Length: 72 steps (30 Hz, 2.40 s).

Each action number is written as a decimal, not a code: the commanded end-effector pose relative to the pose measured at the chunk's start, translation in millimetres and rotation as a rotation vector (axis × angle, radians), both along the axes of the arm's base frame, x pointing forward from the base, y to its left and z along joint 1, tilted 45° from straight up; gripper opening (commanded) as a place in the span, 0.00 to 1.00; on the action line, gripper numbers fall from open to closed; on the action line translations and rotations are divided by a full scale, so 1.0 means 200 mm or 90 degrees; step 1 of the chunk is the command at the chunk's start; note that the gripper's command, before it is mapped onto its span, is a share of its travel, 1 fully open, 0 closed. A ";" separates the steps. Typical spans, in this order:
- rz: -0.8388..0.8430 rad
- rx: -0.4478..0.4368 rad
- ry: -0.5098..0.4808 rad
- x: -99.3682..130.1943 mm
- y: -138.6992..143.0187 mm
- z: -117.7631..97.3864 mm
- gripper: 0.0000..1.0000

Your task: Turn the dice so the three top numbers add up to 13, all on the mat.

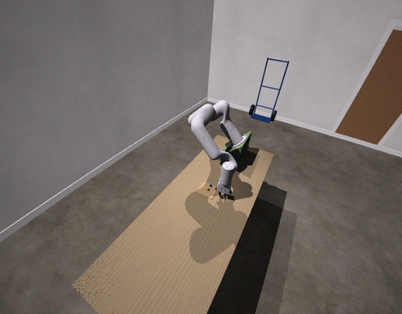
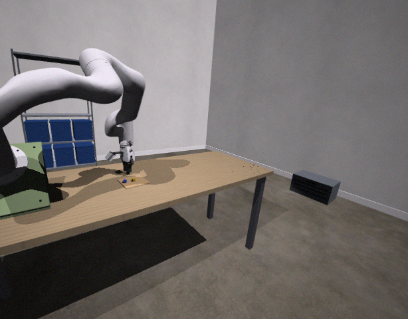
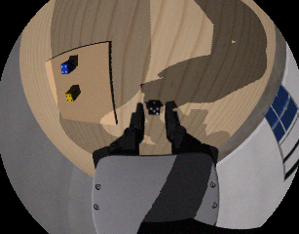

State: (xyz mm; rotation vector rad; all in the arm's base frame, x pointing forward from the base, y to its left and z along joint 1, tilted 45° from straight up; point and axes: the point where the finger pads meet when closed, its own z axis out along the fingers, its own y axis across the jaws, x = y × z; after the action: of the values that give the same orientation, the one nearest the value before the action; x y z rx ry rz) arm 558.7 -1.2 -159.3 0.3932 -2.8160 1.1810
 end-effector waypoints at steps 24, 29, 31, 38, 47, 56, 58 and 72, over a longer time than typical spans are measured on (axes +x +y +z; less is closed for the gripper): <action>0.000 0.000 -0.001 0.01 -0.04 -0.05 0.31; 0.000 0.000 -0.001 0.01 -0.04 -0.05 0.31; 0.000 0.000 -0.001 0.01 -0.04 -0.05 0.31; 0.000 0.000 -0.001 0.01 -0.04 -0.05 0.31; 0.000 0.000 -0.001 0.01 -0.04 -0.05 0.31; 0.000 0.000 -0.001 0.01 -0.04 -0.05 0.11; 0.000 0.000 -0.001 0.01 -0.04 -0.05 0.11; 0.000 0.000 -0.001 0.01 -0.04 -0.05 0.11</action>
State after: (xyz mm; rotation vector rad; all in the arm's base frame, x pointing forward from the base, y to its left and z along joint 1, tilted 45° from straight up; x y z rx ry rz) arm 559.3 -10.9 -169.0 0.3933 -2.8161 1.1810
